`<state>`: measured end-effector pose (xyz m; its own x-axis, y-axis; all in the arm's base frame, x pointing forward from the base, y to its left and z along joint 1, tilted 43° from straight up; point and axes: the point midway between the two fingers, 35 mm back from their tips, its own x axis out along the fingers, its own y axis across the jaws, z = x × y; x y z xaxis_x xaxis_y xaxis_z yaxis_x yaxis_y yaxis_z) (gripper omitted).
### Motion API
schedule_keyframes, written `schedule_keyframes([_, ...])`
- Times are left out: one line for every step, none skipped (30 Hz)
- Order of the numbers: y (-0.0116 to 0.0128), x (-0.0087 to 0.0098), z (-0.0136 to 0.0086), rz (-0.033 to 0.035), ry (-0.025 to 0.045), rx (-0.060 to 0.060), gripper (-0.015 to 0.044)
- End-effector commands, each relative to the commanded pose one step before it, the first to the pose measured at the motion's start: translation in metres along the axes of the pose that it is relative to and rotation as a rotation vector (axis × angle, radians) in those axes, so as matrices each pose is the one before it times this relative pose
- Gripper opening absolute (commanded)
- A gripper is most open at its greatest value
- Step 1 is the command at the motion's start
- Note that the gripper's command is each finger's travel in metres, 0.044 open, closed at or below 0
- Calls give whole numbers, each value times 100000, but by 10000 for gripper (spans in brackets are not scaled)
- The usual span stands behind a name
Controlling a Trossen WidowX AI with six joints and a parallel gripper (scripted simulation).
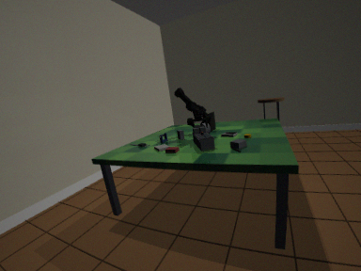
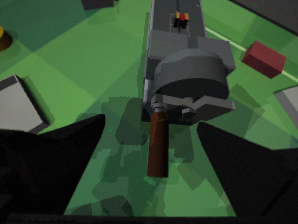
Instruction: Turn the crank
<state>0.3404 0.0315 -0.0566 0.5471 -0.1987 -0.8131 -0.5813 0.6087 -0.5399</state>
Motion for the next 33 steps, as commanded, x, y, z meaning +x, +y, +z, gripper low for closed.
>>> schedule_keyframes([-441, -1523, 1486, -1327, -759, 904, 440])
schedule_keyframes([9, -323, 277, -8, -25, 3, 440])
schedule_keyframes([6, -197, 164, -7, -16, 1, 440])
schedule_keyframes([2, -66, 54, -3, -6, 0, 440])
schedule_keyframes([-1, -76, 118, 31, -9, -3, 440])
schedule_keyframes([0, -234, 352, 90, -27, -12, 440])
schedule_keyframes([3, -409, 580, 140, -45, -24, 440])
schedule_keyframes([11, -538, 706, 157, -58, -38, 440])
schedule_keyframes([19, -573, 692, 139, -61, -46, 440])
schedule_keyframes([26, -607, 676, 121, -65, -54, 440])
schedule_keyframes([33, -640, 658, 103, -69, -62, 440])
schedule_keyframes([39, -672, 639, 85, -74, -70, 440])
schedule_keyframes([45, -702, 617, 67, -79, -78, 440])
schedule_keyframes([40, -590, 482, 41, -68, -69, 440])
schedule_keyframes([25, -363, 282, 19, -43, -43, 440])
schedule_keyframes([9, -123, 93, 5, -15, -15, 440])
schedule_keyframes([-26, 47, 75, -129, 19, 240, 440])
schedule_keyframes([-76, 144, 225, -389, 54, 721, 440])
schedule_keyframes([-119, 243, 374, -648, 83, 1203, 440])
schedule_keyframes([-133, 308, 462, -806, 92, 1496, 440])
schedule_keyframes([-115, 316, 460, -809, 80, 1501, 440])
schedule_keyframes([-98, 322, 457, -810, 67, 1503, 440])
schedule_keyframes([-85, 331, 450, -819, 70, 1505, 440])
schedule_keyframes([-70, 338, 444, -824, 63, 1507, 440])
schedule_keyframes([-53, 344, 439, -824, 51, 1510, 440])
schedule_keyframes([-40, 351, 431, -832, 50, 1511, 440])
schedule_keyframes([-37, 361, 417, -852, 72, 1507, 440])
schedule_keyframes([-20, 367, 411, -855, 60, 1513, 440])
schedule_keyframes([-3, 372, 404, -856, 48, 1515, 440])
schedule_keyframes([13, 377, 396, -856, 35, 1517, 440])
schedule_keyframes([29, 381, 388, -856, 23, 1519, 440])
schedule_keyframes([45, 385, 379, -856, 11, 1521, 440])
schedule_keyframes([61, 388, 369, -856, -1, 1523, 440])
